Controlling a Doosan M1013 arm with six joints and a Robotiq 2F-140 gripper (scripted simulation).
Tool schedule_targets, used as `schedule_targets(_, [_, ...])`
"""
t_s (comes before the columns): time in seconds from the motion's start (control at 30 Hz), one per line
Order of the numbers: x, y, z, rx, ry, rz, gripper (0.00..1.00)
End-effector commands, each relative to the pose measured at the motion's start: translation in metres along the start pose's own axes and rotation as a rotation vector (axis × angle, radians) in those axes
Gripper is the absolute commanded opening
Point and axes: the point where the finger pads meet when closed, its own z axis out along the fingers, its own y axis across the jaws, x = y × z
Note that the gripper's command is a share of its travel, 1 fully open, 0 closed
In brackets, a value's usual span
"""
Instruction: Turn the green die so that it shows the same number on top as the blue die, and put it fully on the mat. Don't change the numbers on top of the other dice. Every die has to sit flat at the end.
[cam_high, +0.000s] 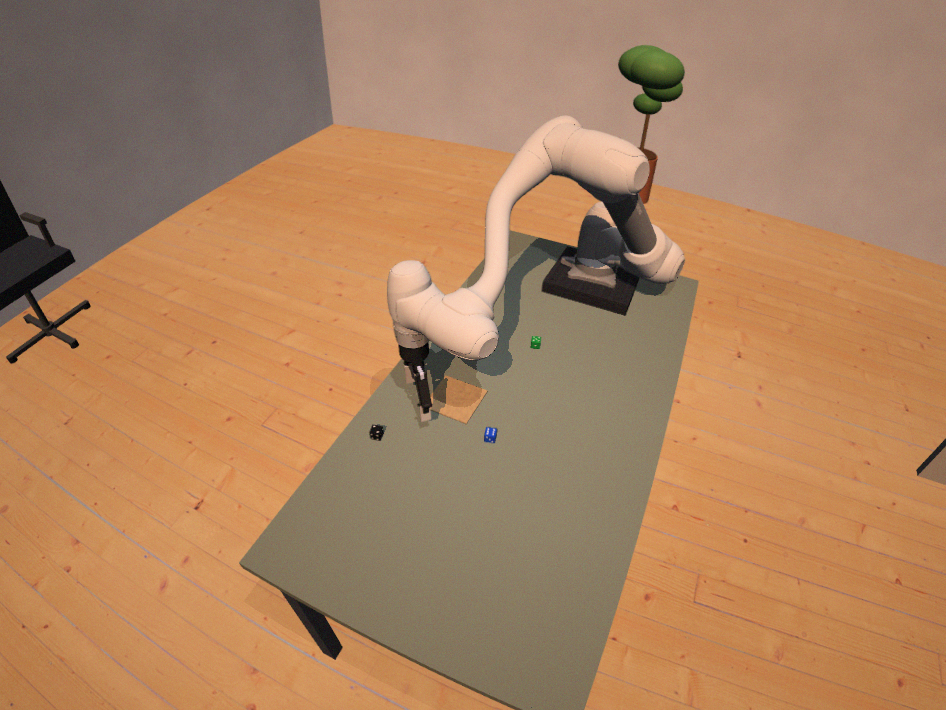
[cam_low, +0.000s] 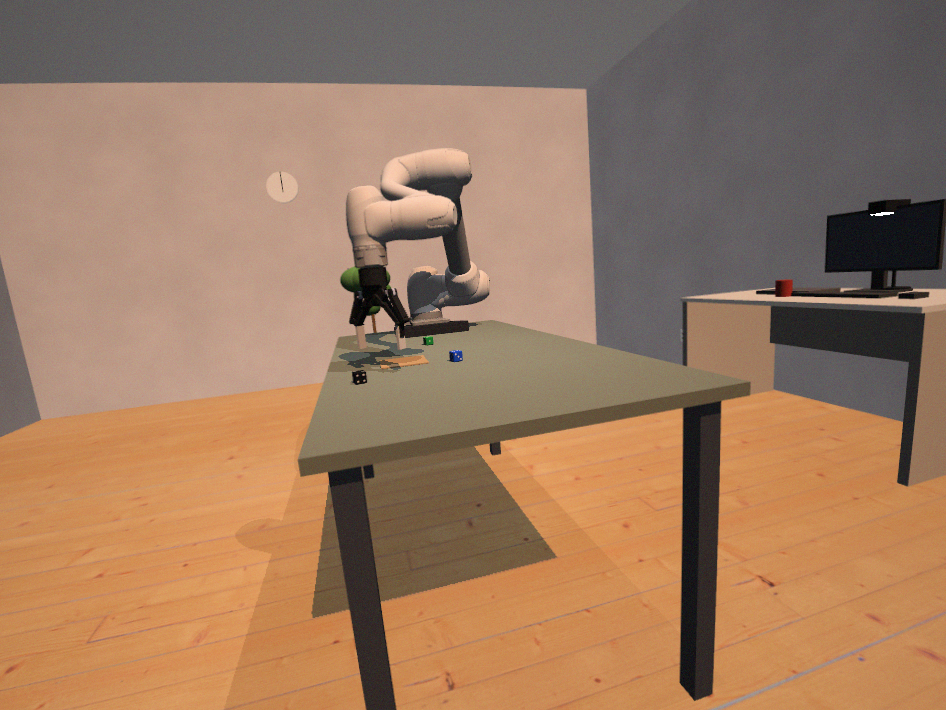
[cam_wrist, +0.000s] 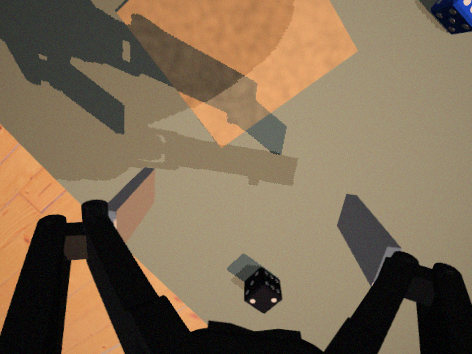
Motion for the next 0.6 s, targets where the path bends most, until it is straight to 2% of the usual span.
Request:
schedule_targets(0.0, [0.02, -0.007, -0.001, -0.001, -0.002, 0.0, 1.0])
schedule_targets(0.4, [0.124, -0.042, 0.0, -0.001, -0.002, 0.0, 1.0])
schedule_targets(0.47, [0.124, -0.042, 0.0, -0.001, -0.002, 0.0, 1.0])
schedule_targets(0.57, [0.152, -0.052, 0.0, -0.001, -0.002, 0.0, 1.0])
